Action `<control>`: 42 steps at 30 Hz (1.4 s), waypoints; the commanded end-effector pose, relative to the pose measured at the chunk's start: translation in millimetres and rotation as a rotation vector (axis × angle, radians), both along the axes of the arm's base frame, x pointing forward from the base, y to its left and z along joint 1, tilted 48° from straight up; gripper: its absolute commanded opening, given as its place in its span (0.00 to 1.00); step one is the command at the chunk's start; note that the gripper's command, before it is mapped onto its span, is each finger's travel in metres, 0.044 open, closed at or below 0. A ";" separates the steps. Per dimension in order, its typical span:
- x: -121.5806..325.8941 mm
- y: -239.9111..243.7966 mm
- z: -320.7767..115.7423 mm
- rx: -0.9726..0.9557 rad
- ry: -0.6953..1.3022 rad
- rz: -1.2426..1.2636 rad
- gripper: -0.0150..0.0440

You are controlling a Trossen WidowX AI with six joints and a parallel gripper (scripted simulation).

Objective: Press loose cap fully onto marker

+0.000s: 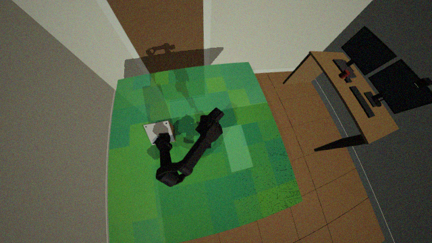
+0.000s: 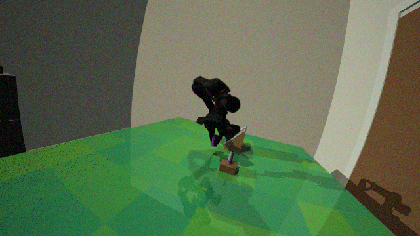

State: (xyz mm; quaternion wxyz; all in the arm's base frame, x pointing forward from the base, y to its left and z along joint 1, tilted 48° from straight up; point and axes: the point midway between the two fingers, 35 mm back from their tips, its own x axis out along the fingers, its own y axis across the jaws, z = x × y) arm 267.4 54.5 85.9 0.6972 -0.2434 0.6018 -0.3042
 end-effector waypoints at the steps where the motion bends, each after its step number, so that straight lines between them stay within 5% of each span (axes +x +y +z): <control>1: 1.3 10.8 -5.8 0.003 0.001 -0.004 0.25; 24: -1.8 75.6 -47.0 -0.011 -0.004 -0.009 0.25; 42: 0.3 63.3 -59.6 -0.011 -0.004 -0.009 0.25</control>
